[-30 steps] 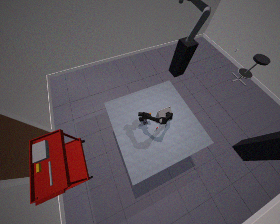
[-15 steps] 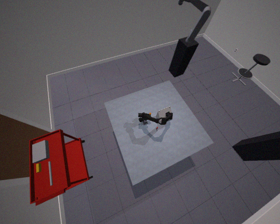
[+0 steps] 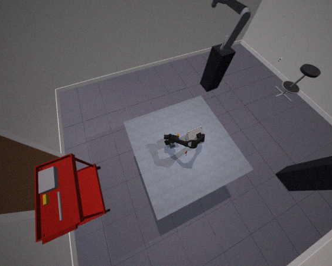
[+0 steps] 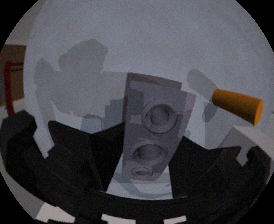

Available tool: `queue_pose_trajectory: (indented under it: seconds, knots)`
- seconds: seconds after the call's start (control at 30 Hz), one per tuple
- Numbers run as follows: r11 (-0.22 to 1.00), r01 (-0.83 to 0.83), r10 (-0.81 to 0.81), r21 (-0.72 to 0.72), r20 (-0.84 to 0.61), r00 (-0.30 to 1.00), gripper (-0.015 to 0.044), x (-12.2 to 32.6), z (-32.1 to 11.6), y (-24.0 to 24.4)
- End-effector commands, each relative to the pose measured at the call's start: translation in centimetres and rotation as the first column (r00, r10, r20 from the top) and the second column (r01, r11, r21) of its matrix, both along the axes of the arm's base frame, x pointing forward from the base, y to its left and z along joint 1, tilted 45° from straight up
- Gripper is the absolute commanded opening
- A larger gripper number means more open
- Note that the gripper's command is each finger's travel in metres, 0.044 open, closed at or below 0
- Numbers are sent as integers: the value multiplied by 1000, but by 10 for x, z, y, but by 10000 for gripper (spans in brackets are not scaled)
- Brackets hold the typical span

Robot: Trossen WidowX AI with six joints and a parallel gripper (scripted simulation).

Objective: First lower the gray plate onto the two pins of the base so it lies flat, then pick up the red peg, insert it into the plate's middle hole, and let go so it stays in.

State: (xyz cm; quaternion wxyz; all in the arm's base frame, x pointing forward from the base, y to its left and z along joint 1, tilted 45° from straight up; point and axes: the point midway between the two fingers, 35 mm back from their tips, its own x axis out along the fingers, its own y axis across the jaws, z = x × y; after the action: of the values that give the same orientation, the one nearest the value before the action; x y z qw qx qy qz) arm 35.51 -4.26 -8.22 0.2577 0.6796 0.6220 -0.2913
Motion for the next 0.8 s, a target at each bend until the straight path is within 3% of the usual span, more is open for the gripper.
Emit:
queue_pose_trajectory:
  seconds: [0.0,0.4,0.6,0.77]
  knots:
    - [1000,1,-1,0,2,1000,131,0,1,-1]
    - [1000,1,-1,0,2,1000,440,0,1,-1]
    - [1000,1,-1,-2,2,1000,440,1,7,-9]
    - [1000,5,-5,-3,-1,1000,440,-2,65,-67]
